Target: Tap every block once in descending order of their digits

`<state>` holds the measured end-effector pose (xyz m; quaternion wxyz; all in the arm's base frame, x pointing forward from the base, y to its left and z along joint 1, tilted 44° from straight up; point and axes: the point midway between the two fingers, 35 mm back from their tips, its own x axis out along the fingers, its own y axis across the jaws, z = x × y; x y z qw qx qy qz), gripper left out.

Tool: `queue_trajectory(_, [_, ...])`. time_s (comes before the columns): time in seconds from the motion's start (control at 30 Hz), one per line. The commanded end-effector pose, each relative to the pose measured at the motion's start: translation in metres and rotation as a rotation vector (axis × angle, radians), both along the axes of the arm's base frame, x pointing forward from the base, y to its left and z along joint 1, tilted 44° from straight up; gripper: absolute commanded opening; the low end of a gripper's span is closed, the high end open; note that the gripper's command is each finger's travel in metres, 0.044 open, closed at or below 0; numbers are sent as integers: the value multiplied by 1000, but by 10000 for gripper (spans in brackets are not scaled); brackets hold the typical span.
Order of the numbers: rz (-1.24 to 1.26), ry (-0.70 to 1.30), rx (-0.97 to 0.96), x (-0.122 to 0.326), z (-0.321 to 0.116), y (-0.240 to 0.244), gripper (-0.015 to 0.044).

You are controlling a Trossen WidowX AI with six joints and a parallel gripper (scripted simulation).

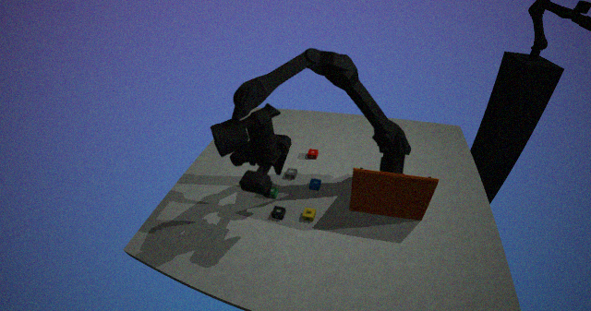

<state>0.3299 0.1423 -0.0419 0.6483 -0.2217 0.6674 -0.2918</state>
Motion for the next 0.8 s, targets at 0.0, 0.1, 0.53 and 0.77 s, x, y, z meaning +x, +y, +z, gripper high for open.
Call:
queue_trajectory(0.0, [5, 2, -2, 1, 1, 0, 400])
queue_trajectory(0.1, [6, 1, -1, 12, 9, -9, 400])
queue_trajectory(0.53, [5, 0, -6, 48, 39, -46, 400])
queue_trajectory(0.77, [5, 0, -6, 48, 39, -46, 400])
